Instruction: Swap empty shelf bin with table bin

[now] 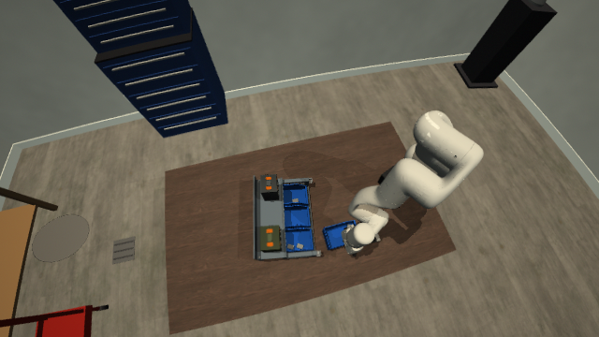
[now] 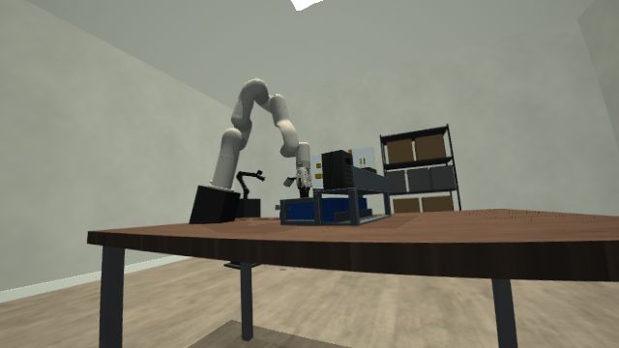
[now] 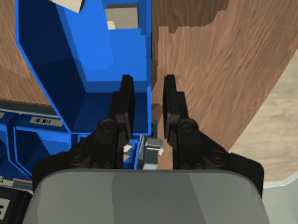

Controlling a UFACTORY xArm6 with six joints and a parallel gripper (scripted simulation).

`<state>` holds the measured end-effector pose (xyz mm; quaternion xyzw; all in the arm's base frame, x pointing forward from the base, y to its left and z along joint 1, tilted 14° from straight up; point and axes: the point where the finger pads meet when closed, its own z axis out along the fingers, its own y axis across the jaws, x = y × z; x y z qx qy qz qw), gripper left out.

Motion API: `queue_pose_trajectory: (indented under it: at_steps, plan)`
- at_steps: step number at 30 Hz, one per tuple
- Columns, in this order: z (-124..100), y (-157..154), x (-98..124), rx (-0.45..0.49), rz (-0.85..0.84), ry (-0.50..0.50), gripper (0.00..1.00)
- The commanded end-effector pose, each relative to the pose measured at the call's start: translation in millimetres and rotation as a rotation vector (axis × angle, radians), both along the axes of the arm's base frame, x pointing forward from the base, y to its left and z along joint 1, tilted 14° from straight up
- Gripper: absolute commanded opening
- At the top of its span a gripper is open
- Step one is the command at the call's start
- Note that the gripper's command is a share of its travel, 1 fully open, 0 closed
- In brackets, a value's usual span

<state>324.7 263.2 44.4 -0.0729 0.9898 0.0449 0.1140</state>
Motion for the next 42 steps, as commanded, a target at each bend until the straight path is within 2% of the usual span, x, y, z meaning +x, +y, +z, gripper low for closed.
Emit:
queue_pose_trajectory:
  at_steps: [1,21,42]
  plan:
    - [-1,1,1,0.002,0.0,-0.002,0.26]
    - [-26,4,7,0.002,0.0,-0.002,0.26]
    - [-39,5,10,0.002,0.0,-0.002,0.26]
